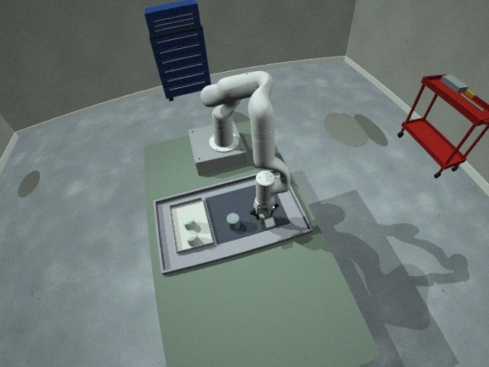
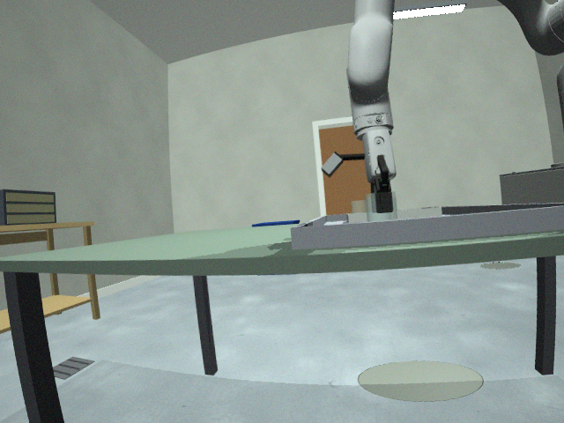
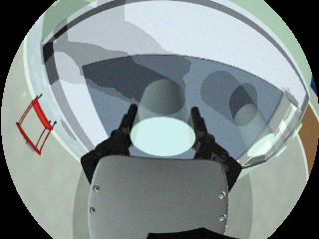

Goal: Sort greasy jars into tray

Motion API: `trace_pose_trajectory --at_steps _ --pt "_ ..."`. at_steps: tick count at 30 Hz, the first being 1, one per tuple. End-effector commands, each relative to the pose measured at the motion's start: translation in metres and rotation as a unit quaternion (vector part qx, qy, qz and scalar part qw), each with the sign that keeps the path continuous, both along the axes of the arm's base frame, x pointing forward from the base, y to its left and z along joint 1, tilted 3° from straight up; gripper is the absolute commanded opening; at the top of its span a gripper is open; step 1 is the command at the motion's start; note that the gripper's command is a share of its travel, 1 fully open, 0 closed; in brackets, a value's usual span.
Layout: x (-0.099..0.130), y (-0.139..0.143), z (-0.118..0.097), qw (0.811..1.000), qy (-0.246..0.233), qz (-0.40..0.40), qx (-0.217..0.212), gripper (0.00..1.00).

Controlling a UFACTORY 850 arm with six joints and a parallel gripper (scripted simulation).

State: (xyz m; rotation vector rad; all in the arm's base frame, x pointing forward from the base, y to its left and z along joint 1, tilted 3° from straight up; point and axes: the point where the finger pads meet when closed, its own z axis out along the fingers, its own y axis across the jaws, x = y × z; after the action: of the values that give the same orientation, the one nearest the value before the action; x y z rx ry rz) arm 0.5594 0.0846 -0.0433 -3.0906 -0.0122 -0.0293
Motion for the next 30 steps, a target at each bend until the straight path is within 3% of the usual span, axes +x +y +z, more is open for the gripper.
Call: trace_pose_trajectory --at_steps 1,20,21,30 --pt "0.0010 0.0001 0.0008 1.000 -0.001 0.000 0.000 0.69" --pt "0.0010 0.0001 0.0008 1.000 -0.001 0.000 0.000 0.66" --pt "0.0010 0.0001 0.0008 1.000 -0.001 0.000 0.000 0.00" --pt "0.0010 0.0001 0.0008 1.000 -0.001 0.000 0.000 0.00"
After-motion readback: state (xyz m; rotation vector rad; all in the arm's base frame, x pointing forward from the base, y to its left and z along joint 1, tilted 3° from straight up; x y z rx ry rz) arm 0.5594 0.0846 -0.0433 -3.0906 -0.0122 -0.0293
